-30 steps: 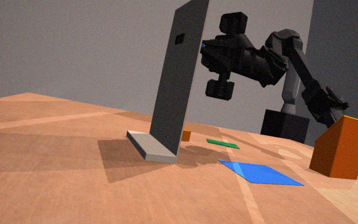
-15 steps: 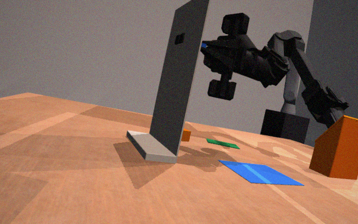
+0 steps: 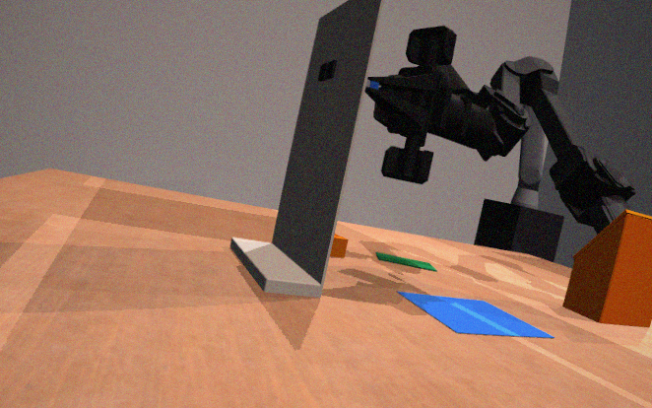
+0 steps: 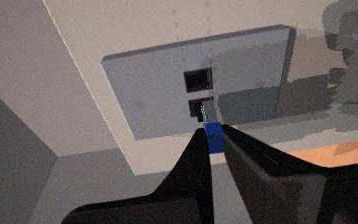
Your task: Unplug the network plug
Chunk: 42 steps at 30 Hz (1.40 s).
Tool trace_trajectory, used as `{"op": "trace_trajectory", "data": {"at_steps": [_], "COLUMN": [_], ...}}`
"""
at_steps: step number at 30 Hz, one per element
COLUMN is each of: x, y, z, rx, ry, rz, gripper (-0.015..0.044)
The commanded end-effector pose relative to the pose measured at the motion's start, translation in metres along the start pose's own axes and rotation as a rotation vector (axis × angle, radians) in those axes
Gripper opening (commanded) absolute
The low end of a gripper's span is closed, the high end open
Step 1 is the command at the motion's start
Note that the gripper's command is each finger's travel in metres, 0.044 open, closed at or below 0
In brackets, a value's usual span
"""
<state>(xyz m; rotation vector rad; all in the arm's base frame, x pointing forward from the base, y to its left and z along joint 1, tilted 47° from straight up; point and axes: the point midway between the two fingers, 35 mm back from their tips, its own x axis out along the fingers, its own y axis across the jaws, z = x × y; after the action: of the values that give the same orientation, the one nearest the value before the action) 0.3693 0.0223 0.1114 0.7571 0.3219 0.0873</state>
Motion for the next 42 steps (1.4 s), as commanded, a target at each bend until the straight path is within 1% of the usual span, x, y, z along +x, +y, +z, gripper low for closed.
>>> {"op": "trace_trajectory", "data": {"at_steps": [1,42], "x": [-0.003,-0.02], "y": [-0.001,-0.001], "z": [-0.003,0.001], "rx": [0.001,0.0], "ry": [0.009,0.01], "rz": [-0.001,-0.002], "gripper": [0.0,0.0]}}
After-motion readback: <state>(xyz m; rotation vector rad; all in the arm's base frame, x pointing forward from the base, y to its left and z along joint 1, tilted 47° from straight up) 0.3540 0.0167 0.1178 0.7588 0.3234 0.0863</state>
